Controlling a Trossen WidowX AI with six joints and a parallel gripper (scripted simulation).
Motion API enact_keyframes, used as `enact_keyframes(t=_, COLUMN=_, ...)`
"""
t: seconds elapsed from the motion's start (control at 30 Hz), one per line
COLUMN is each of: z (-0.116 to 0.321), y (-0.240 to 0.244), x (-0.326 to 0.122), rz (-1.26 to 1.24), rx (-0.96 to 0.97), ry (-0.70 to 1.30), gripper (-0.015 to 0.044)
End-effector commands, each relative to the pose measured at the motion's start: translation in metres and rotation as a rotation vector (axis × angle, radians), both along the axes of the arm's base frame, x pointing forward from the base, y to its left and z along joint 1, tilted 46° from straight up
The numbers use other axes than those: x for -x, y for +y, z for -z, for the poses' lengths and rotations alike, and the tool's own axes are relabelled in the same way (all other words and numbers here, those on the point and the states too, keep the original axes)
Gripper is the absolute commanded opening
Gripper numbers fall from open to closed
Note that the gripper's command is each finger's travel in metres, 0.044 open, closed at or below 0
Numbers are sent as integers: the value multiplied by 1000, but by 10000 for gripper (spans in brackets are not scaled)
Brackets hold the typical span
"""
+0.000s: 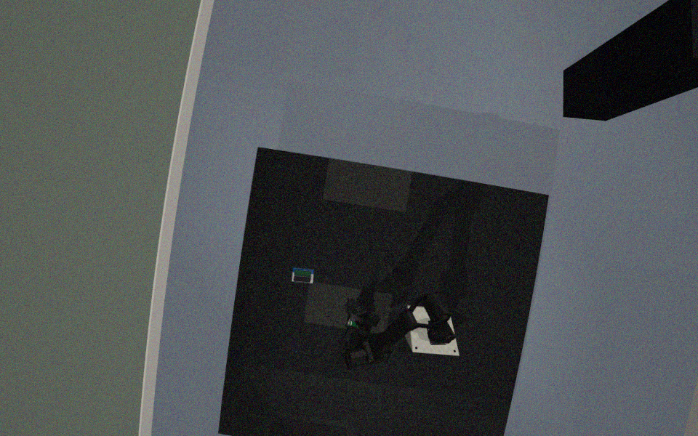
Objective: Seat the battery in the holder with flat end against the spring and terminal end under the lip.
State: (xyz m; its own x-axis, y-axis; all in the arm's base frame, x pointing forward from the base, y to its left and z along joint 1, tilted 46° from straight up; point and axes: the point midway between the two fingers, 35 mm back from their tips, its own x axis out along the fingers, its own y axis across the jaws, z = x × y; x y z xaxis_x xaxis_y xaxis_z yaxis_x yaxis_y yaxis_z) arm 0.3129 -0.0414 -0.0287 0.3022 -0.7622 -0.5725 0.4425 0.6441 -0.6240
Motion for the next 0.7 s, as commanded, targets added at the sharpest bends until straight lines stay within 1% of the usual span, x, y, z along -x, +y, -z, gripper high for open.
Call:
enact_keyframes(t=0.0, z=1, y=-1, x=1, rz=-15, rx=14, ry=-8, gripper=69)
enact_keyframes(t=0.67, z=3, y=-5, x=8, rz=-82, rx=54, ry=-70, gripper=69)
